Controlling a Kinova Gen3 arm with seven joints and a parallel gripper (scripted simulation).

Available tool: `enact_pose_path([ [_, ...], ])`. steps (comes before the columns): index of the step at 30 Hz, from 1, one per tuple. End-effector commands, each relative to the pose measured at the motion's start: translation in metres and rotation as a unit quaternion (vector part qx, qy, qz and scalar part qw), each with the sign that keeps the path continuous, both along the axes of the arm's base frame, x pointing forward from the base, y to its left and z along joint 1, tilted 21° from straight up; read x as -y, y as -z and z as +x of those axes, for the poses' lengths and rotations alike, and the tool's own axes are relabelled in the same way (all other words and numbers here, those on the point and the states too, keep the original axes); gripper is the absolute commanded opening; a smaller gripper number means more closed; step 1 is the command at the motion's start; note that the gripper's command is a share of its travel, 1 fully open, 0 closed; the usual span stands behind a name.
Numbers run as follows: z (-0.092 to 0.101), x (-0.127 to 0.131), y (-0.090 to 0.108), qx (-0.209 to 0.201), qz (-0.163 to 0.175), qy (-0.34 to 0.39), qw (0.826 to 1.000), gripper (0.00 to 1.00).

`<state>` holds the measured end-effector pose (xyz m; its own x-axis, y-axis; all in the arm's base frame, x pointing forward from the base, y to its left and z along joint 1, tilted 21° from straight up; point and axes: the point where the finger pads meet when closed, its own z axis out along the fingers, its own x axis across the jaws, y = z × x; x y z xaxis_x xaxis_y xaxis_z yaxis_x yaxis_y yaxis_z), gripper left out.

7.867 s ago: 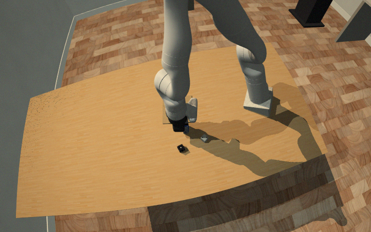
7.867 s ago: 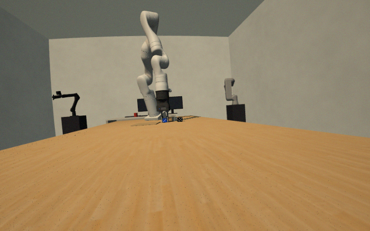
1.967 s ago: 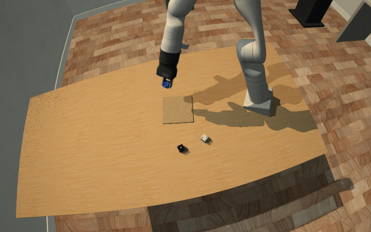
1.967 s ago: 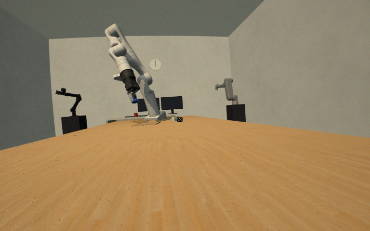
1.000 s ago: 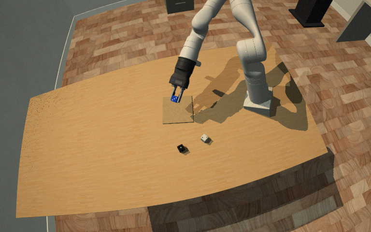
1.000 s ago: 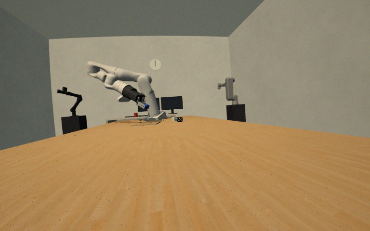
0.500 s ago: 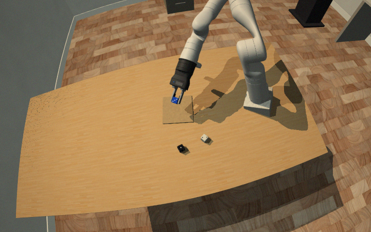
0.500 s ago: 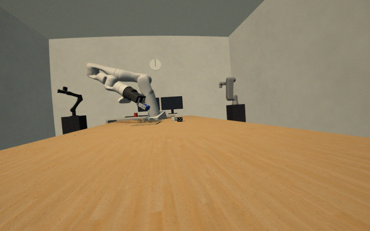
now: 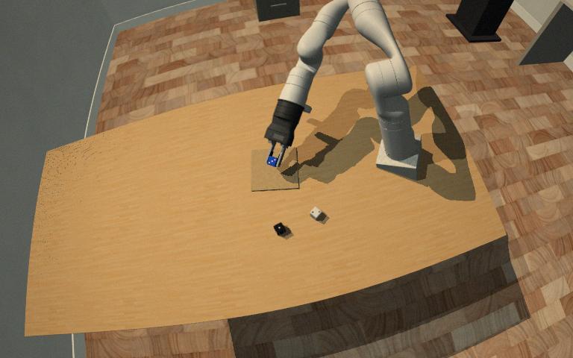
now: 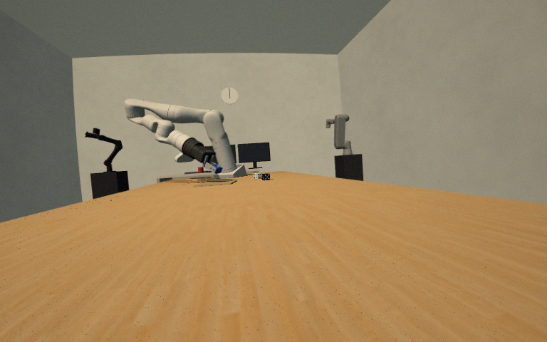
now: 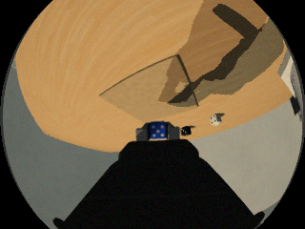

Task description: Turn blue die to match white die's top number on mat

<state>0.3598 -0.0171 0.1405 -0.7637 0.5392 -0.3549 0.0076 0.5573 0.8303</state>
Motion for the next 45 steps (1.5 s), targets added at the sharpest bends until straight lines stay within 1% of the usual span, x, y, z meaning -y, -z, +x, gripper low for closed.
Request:
enact_pose_path([
  [1,0.007,-0.001,0.008,0.007,0.001,-0.004,1.000,0.49],
  [6,0.010,0.002,0.018,0.007,0.001,-0.004,1.000,0.49],
  [11,0.011,0.002,0.020,0.007,0.001,-0.004,1.000,0.49],
  [45,0.011,0.002,0.021,0.007,0.001,-0.004,1.000,0.49],
])
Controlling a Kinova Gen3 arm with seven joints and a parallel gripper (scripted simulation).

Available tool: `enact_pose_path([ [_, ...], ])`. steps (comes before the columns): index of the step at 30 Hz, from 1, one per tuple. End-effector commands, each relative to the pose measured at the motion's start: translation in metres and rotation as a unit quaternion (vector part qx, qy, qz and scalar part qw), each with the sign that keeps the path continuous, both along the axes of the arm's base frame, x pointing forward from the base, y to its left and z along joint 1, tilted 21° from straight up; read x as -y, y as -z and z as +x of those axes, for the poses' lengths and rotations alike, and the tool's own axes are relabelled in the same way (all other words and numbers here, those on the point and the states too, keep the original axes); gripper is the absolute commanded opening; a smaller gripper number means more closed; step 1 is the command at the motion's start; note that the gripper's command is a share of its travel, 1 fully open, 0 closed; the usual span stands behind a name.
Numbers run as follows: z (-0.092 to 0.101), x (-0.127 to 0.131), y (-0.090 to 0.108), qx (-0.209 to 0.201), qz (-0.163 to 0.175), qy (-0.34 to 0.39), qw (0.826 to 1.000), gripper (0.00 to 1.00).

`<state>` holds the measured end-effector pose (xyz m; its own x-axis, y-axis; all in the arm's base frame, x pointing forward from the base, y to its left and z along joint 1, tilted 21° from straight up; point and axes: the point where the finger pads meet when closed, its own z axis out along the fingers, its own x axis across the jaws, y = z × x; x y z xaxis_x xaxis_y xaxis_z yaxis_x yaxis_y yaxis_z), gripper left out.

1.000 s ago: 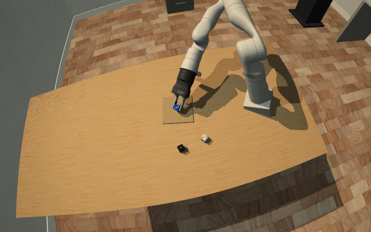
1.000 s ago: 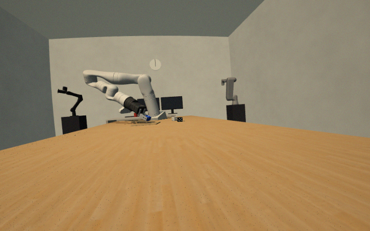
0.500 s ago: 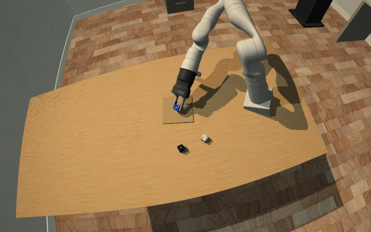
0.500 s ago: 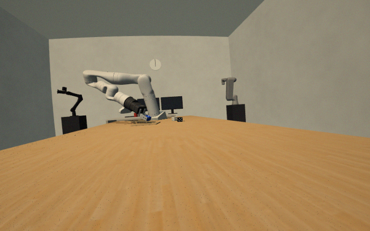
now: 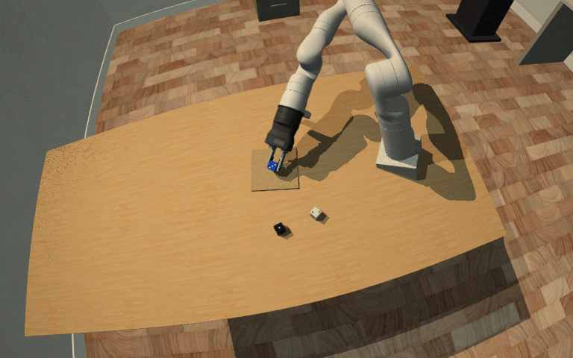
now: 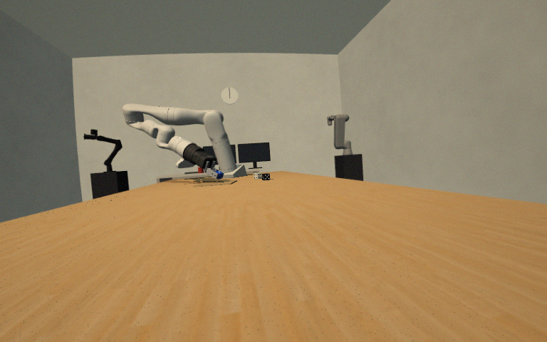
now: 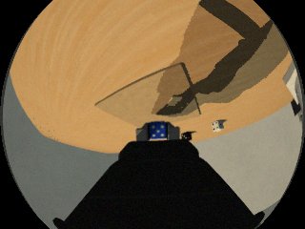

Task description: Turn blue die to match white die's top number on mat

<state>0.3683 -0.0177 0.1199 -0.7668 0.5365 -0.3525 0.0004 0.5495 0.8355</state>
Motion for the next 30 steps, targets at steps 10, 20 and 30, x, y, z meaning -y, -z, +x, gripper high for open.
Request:
enact_pose_path([
  [10,0.0029,0.0018,0.0014,0.005,-0.004,0.000,1.000,0.49],
  [20,0.0044,0.0028,0.0062,0.005,-0.004,0.000,1.000,0.49],
  [30,0.0056,0.0035,0.0095,0.005,-0.004,0.000,1.000,0.49],
])
